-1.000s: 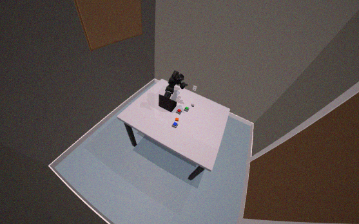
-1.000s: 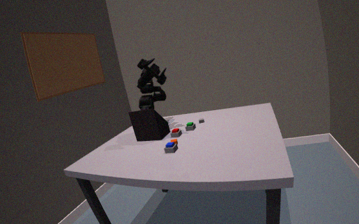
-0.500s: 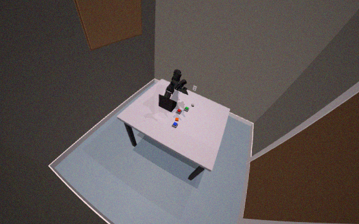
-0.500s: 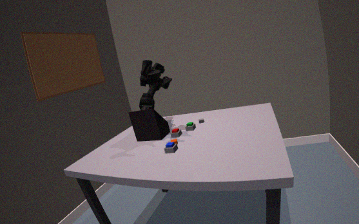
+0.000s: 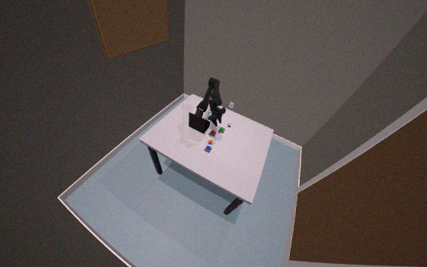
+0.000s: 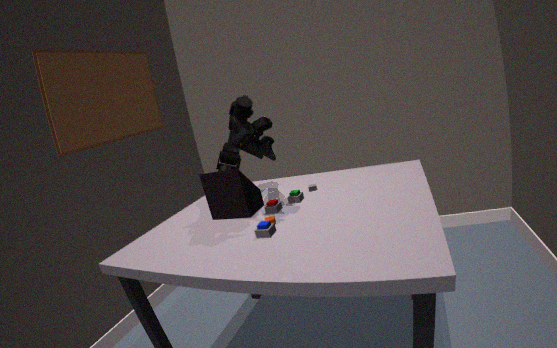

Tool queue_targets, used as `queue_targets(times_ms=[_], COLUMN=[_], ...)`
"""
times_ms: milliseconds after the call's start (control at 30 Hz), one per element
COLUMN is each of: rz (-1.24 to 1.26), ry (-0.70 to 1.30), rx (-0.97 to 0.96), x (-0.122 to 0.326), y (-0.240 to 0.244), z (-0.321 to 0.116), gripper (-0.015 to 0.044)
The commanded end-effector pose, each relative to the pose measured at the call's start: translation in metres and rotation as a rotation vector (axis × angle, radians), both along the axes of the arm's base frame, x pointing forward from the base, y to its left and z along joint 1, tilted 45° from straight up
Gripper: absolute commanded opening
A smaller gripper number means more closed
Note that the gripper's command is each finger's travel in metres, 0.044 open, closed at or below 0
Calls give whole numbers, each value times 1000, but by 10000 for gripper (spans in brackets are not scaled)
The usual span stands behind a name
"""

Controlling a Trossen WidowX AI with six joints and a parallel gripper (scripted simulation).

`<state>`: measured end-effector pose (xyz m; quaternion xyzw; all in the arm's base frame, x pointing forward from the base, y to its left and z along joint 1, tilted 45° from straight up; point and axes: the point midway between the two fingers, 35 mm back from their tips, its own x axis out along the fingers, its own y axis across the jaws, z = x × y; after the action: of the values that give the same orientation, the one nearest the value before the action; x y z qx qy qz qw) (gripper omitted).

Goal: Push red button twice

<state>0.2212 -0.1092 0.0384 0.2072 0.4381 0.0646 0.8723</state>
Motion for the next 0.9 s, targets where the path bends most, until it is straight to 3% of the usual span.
queue_targets(times_ms=[0,500,700,867], rz=[416,425,425,426], ry=[480,491,490,489], rx=[340,347,348,349], x=[-30,-31,-30,-31], y=[77,78,120,122], z=[-22,-22,-64,-66], gripper=[400,400,242,111])
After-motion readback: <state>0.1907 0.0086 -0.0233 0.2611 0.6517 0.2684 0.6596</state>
